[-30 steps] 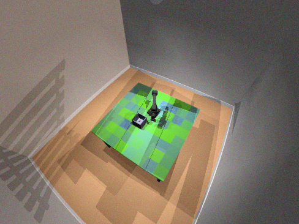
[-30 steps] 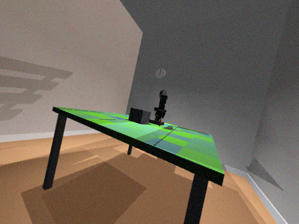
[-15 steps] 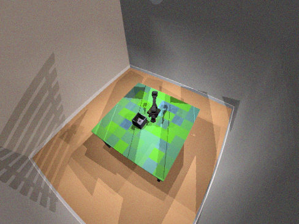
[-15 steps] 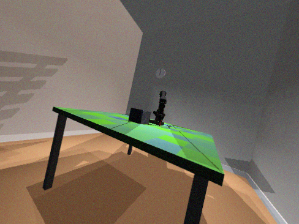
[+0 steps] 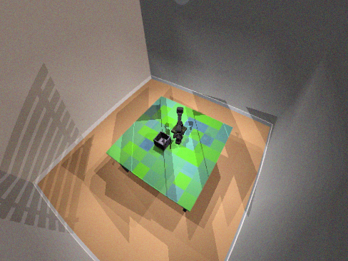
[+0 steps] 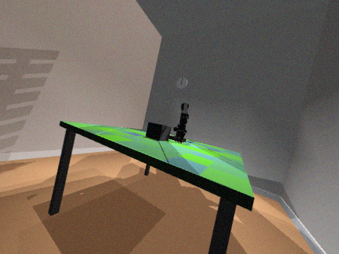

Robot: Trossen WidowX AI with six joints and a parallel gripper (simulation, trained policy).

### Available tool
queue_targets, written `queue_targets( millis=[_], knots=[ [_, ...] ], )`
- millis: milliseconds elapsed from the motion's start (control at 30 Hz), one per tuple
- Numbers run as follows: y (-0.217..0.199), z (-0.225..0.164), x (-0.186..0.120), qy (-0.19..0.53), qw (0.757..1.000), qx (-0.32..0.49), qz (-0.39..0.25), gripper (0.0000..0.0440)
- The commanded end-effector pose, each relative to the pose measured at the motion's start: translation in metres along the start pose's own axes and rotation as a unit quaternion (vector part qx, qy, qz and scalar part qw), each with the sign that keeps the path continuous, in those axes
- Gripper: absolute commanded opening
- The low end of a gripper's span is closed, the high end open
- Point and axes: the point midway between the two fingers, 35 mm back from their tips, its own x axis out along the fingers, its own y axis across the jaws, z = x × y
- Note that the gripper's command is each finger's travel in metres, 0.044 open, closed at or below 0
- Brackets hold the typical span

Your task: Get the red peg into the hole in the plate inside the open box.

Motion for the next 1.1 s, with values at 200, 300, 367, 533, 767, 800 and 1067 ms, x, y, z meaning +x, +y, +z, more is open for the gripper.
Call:
queue_targets(
  millis=[200,300,367,533,767,800,1067],
  knots=[
    [0.017,-0.011,-0.028,0.035,0.998,0.0,0.052,0.0],
    [0.022,-0.014,-0.041,0.043,0.997,-0.003,0.07,0.0],
    [0.025,-0.015,-0.05,0.048,0.995,-0.005,0.083,0.0],
    [0.032,-0.014,-0.074,0.052,0.992,-0.014,0.114,0.0],
    [0.039,-0.005,-0.111,0.042,0.986,-0.03,0.157,0.0],
    [0.04,-0.003,-0.117,0.04,0.985,-0.031,0.163,0.0],
    [0.045,0.02,-0.156,0.008,0.979,-0.036,0.202,0.0]
  ],
)
